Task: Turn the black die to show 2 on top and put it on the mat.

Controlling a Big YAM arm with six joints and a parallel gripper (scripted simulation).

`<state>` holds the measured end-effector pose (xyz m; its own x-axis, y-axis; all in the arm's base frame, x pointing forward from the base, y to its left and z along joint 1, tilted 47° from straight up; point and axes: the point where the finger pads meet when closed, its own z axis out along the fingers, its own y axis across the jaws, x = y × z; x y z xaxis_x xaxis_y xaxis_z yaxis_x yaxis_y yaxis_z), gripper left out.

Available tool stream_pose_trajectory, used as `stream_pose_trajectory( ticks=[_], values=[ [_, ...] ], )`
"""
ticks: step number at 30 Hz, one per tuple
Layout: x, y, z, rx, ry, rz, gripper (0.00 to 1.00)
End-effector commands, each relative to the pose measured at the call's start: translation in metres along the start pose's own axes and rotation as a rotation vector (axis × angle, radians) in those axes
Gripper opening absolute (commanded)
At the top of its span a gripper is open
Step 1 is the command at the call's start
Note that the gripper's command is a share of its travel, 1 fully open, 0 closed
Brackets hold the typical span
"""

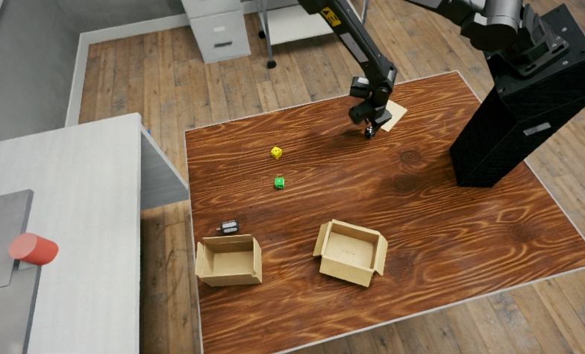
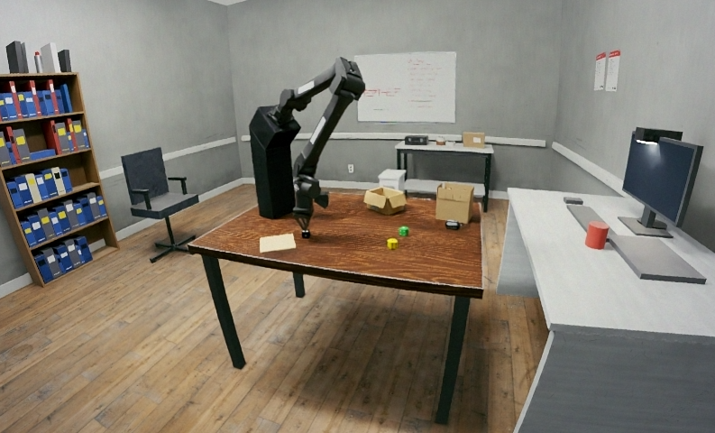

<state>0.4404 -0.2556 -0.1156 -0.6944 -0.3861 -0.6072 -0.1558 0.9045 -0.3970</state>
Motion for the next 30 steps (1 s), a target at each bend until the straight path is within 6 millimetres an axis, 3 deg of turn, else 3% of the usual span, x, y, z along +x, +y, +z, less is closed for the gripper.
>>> stream_pose_trajectory(
  ticks=[1, 30],
  values=[
    [-0.0021, 0.0049, -0.0042, -0.008, 0.003, 0.01, 0.45],
    [0.0005, 0.0082, -0.0045, -0.01, 0.005, 0.011, 0.45]
  ],
)
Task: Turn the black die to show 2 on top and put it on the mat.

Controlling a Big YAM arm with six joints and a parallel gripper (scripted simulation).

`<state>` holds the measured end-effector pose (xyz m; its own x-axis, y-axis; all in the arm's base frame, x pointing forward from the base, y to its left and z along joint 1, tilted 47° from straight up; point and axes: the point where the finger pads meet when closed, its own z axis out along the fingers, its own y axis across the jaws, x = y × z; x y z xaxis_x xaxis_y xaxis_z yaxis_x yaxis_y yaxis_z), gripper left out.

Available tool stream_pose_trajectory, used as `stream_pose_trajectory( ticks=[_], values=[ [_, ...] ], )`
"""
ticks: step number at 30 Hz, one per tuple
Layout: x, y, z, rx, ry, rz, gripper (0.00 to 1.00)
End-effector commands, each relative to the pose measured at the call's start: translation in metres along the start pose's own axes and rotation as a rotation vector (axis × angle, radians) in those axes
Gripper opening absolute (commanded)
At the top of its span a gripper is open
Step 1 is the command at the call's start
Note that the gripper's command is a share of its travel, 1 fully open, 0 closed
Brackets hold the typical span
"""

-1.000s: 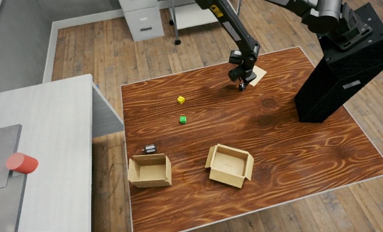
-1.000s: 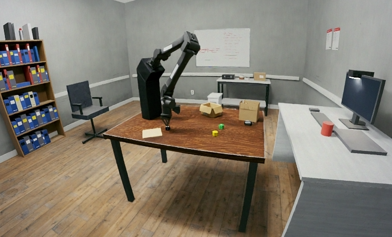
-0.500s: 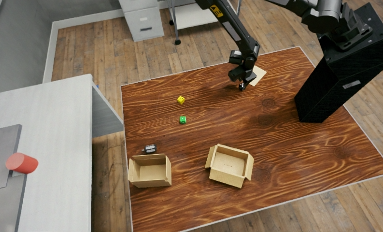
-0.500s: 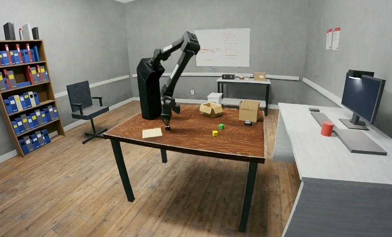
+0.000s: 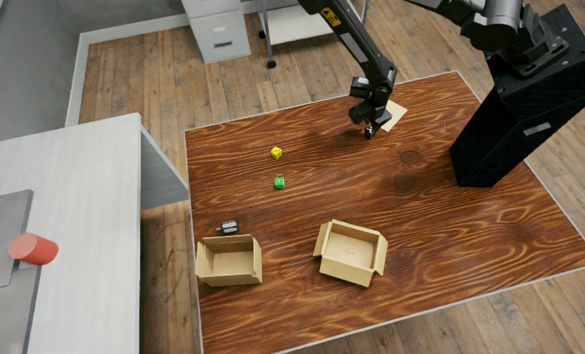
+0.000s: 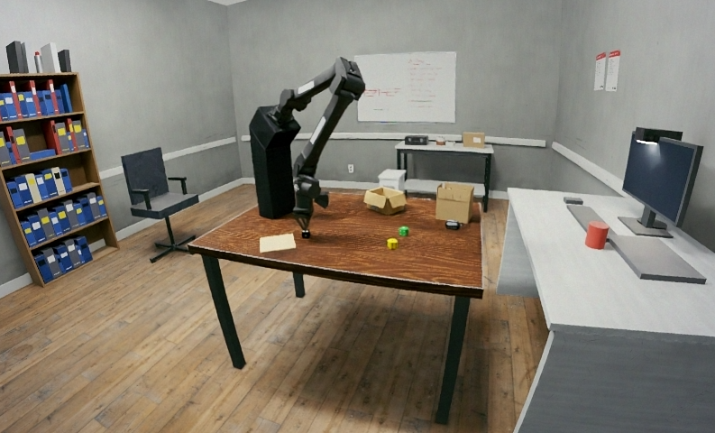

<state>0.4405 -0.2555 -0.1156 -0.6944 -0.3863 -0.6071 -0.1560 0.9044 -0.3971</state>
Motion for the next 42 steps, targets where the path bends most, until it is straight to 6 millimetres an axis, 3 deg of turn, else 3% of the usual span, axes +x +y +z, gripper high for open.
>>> stream_pose_trajectory(
  ticks=[1, 21, 33, 34, 36, 42],
  values=[
    [0.001, 0.008, -0.005, -0.01, 0.005, 0.011, 0.45],
    [0.001, 0.008, -0.004, -0.01, 0.005, 0.011, 0.45],
    [-0.002, 0.005, 0.013, -0.002, -0.004, 0.006, 0.45],
    [0.007, 0.012, 0.006, -0.013, 0.012, 0.016, 0.45],
    [-0.003, 0.006, 0.019, -0.004, -0.005, 0.004, 0.45],
    [0.0, 0.003, 0.031, 0.001, -0.002, 0.01, 0.45]
  ],
)
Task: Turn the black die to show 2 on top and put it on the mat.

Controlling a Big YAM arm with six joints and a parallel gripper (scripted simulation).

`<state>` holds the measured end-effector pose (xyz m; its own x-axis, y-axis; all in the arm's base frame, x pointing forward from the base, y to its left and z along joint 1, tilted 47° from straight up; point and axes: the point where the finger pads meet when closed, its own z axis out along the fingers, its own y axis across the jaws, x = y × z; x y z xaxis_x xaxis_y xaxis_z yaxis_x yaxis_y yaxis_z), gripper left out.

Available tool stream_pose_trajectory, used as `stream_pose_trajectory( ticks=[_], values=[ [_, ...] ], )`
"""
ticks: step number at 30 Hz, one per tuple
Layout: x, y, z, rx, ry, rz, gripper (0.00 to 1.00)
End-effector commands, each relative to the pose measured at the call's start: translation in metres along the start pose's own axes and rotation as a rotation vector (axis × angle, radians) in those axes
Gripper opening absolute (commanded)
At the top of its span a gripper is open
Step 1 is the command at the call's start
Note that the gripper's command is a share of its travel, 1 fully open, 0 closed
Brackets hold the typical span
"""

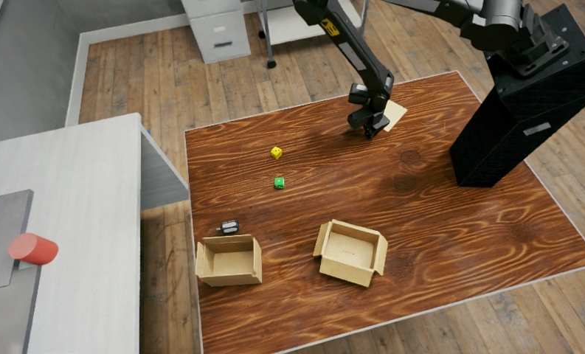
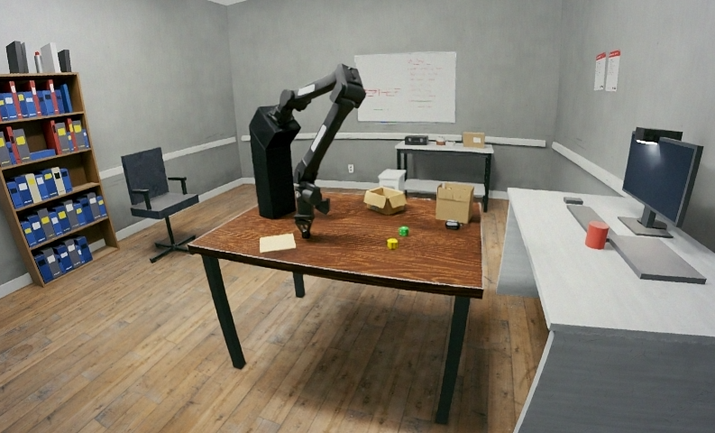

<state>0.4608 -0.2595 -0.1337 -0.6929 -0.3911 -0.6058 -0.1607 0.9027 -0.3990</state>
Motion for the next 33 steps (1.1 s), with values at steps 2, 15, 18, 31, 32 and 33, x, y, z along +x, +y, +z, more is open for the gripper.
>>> stream_pose_trajectory(
  ticks=[2, 15, 18, 31, 32, 33],
  values=[
    [0.003, 0.002, 0.007, 0.004, 0.0, 0.016, 0.45],
    [0.005, 0.004, 0.006, 0.0, 0.005, 0.02, 0.45],
    [0.005, 0.004, 0.006, 0.0, 0.005, 0.02, 0.45],
    [0.005, 0.004, 0.006, 0.0, 0.005, 0.02, 0.45],
    [0.005, 0.004, 0.006, 0.0, 0.005, 0.02, 0.45],
    [0.005, 0.004, 0.006, 0.0, 0.005, 0.02, 0.45]
  ],
)
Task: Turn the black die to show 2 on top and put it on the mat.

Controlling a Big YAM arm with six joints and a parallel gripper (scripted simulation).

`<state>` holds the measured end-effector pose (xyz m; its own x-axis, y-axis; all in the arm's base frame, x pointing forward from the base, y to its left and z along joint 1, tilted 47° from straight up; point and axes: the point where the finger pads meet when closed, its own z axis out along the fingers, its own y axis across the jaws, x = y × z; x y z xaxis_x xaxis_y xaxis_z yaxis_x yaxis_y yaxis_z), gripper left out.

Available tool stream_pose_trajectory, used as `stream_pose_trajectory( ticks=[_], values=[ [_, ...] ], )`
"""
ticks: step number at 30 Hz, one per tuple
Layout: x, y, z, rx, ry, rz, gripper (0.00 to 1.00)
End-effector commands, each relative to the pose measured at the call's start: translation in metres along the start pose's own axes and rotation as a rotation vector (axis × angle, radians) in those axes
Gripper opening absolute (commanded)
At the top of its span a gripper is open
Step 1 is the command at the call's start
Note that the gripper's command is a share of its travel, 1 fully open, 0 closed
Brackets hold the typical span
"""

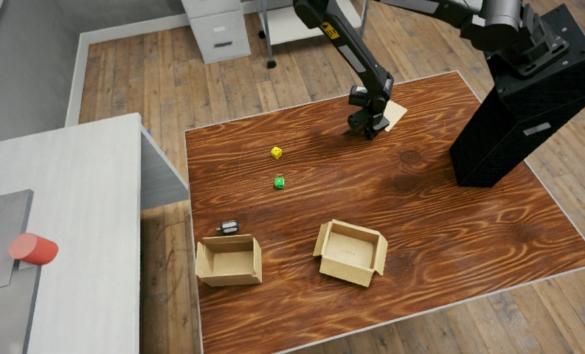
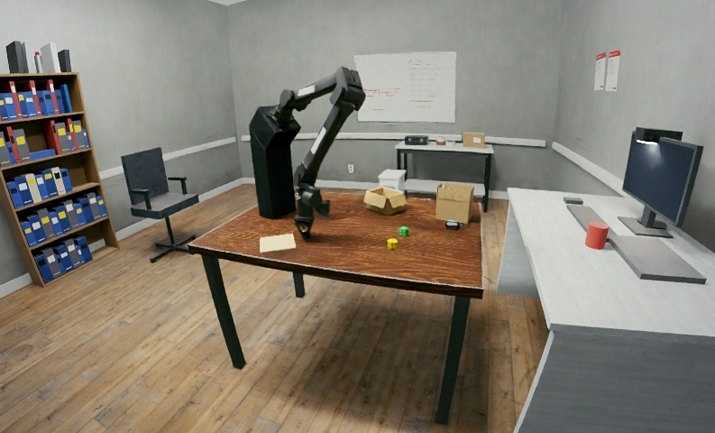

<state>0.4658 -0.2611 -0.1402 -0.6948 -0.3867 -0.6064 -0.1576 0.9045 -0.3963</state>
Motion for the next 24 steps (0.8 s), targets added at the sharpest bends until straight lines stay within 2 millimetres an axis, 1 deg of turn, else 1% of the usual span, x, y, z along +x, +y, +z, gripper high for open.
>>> stream_pose_trajectory(
  ticks=[1, 13, 14, 24],
  values=[
    [0.0043, 0.0042, -0.0023, 0.0, 0.004, 0.016, 0.45],
    [0.0043, 0.0042, -0.0023, 0.0, 0.004, 0.016, 0.45],
    [0.0043, 0.0042, -0.0023, 0.0, 0.004, 0.016, 0.26],
    [0.0043, 0.0042, -0.0023, 0.0, 0.004, 0.016, 0.26]
  ],
)
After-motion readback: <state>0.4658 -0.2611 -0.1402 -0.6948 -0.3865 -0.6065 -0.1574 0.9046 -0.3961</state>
